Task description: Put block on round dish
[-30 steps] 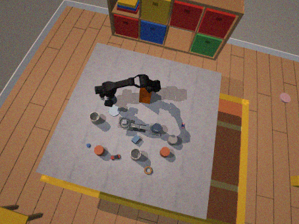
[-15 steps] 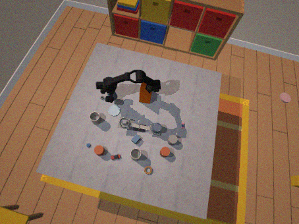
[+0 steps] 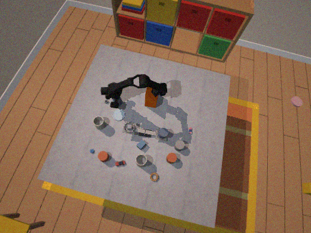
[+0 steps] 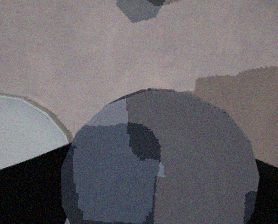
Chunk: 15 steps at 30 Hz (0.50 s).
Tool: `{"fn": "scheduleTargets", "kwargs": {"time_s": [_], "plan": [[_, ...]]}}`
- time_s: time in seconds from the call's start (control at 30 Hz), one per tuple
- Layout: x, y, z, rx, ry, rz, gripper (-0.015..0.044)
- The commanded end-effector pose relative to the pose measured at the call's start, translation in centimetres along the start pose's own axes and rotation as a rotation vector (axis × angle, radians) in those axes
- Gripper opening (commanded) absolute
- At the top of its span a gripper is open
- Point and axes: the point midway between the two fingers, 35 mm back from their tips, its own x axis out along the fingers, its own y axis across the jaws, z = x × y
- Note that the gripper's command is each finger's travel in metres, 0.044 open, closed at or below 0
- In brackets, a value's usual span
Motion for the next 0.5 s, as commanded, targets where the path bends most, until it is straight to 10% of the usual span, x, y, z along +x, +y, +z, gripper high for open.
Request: {"fn": "scheduleTargets", "kwargs": {"time_s": [0.0, 0.1, 0.47], "plan": [[0.69, 0.04, -0.06, 0.003, 0.002, 0.003, 0.0000], [1.19, 0.04, -0.07, 0.003, 0.002, 0.003, 0.0000], [0.80, -0.09, -0.15, 0.002, 0.007, -0.002, 0.0289]]}}
